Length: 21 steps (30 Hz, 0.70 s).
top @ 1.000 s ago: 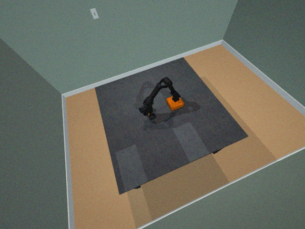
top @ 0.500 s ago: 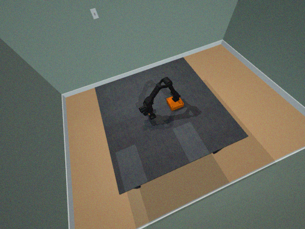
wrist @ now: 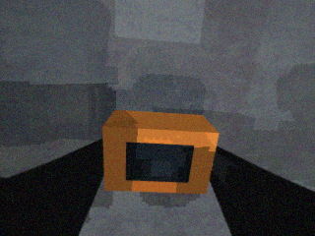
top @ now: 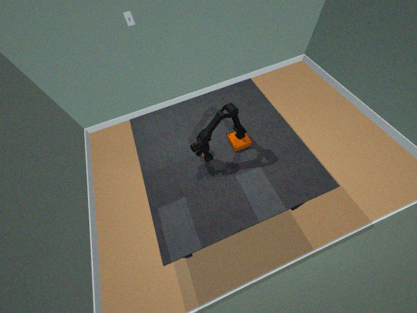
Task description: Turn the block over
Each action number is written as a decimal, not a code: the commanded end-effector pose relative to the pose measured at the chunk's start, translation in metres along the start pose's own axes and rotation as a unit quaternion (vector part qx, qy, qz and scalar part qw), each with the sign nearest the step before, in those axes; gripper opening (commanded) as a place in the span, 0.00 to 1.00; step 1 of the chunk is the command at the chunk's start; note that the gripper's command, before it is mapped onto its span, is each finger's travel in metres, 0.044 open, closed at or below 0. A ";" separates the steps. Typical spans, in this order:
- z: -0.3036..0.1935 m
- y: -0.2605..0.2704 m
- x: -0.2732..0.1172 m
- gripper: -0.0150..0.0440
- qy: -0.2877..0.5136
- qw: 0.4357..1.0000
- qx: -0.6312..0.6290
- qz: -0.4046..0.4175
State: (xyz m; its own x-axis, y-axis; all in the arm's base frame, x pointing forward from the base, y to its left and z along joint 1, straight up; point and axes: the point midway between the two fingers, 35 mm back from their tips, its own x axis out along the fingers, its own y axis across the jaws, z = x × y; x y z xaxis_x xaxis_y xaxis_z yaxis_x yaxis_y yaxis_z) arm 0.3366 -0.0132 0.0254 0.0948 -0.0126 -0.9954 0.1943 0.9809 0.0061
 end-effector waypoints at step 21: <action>-0.004 0.000 0.005 0.25 -0.192 0.981 -0.001 -0.003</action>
State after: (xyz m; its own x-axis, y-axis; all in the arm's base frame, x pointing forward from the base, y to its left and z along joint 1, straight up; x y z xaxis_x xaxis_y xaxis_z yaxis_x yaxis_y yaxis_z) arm 0.3346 -0.0126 0.0186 0.4108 -0.0795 -0.9083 0.1896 0.9819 -0.0002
